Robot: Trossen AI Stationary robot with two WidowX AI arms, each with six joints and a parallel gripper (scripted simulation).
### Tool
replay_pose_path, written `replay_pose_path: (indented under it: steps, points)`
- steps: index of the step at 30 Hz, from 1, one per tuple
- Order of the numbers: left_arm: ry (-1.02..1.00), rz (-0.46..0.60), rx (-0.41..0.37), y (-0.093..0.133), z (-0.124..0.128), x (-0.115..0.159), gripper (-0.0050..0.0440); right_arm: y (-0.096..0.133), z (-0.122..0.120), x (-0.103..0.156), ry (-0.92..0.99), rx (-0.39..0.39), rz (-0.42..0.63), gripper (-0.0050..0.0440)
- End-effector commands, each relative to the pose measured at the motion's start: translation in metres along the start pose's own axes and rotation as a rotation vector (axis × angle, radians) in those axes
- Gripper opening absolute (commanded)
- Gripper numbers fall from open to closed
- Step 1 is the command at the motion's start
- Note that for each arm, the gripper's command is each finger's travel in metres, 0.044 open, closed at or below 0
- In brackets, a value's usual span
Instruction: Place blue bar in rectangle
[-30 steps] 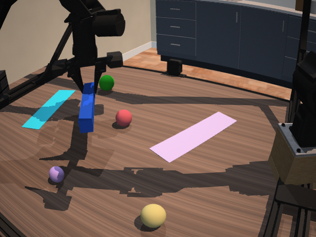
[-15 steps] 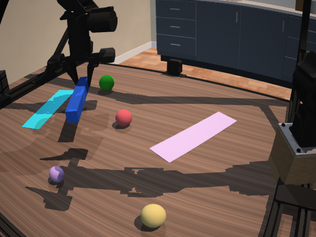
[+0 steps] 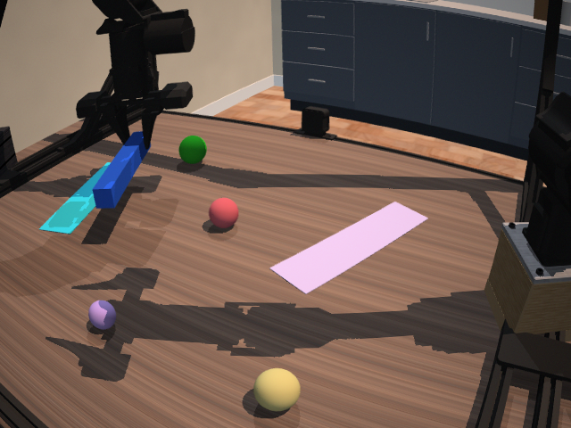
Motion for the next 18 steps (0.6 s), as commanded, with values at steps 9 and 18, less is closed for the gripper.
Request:
replay_pose_path:
  steps: [9,18]
  points:
    - [-0.003,-0.001,-0.003,0.0,0.0,0.0,0.044,0.002,0.03,-0.014,-0.064,0.003,-0.002,0.0]
    - [-0.003,-0.001,-0.003,0.0,0.0,0.0,0.044,0.0,0.055,-0.023,-0.118,0.003,-0.002,0.0]
Point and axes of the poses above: on each arm, the point midway between the two fingers, 35 mm back from their tips, its own y axis back along the fingers, its own z axis across the jaws, x = y × z, the point moved 8 cm from there along y, back along the fingers, and after that the axes turned 12 degrees about -y, right-handed, at the moved point
